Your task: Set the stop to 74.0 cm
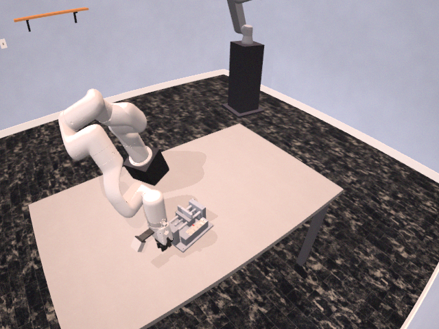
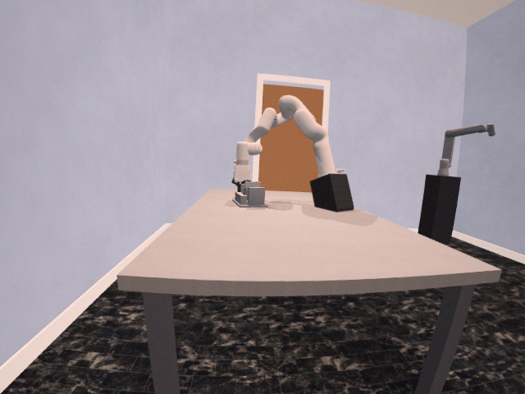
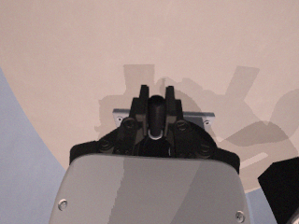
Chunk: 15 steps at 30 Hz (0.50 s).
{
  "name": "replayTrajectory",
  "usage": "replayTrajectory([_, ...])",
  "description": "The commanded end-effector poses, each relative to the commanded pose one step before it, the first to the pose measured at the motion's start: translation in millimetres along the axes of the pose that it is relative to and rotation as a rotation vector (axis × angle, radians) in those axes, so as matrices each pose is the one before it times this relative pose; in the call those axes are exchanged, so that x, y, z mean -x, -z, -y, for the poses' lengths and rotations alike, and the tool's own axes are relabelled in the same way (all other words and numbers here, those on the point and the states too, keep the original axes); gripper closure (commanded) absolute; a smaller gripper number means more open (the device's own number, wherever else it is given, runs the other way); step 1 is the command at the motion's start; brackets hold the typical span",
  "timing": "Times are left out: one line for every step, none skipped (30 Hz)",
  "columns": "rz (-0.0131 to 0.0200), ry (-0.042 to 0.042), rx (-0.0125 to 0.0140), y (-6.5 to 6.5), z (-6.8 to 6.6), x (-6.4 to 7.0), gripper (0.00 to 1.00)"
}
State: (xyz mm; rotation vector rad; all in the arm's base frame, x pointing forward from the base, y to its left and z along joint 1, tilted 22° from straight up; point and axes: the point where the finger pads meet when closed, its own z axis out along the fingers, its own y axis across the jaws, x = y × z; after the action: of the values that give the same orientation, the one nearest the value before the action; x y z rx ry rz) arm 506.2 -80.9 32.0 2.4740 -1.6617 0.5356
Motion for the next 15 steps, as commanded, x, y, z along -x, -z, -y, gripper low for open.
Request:
replayTrajectory([-0.00216,0.00128,-0.00271,-2.57,-2.79,-0.1,0.94])
replayTrajectory([0.00004,0.00001,0.0,-1.26,-1.53,0.01,0.94])
replayTrajectory([-0.00004,0.0,0.0,-1.14,-1.92,-0.01,0.94])
replayTrajectory([0.00002,0.0,0.0,-1.14,-1.95,0.01,0.94])
replayTrajectory([-0.00001,0.0,0.0,-1.03,-2.27,0.0,0.94])
replayTrajectory([0.0,0.0,0.0,-0.94,-2.54,0.0,0.94])
replayTrajectory([0.0,0.0,0.0,0.0,0.0,0.0,0.94])
replayTrajectory([0.0,0.0,0.0,0.0,0.0,0.0,0.94])
replayTrajectory([0.00001,0.0,0.0,-0.7,-2.47,0.0,0.94])
replayTrajectory([-0.00001,0.0,0.0,-0.44,-2.39,0.0,0.94])
replayTrajectory([0.00002,-0.00001,0.00001,-0.37,-2.39,0.01,0.94])
replayTrajectory([-0.00002,0.00001,-0.00001,-0.02,-2.23,-0.01,0.94])
replayTrajectory([0.00001,-0.00001,0.00001,-0.02,-2.27,0.01,0.94])
replayTrajectory([0.0,0.0,-0.00001,0.24,-2.16,0.0,0.94])
replayTrajectory([-0.00001,0.0,0.0,0.36,-2.12,0.0,0.94])
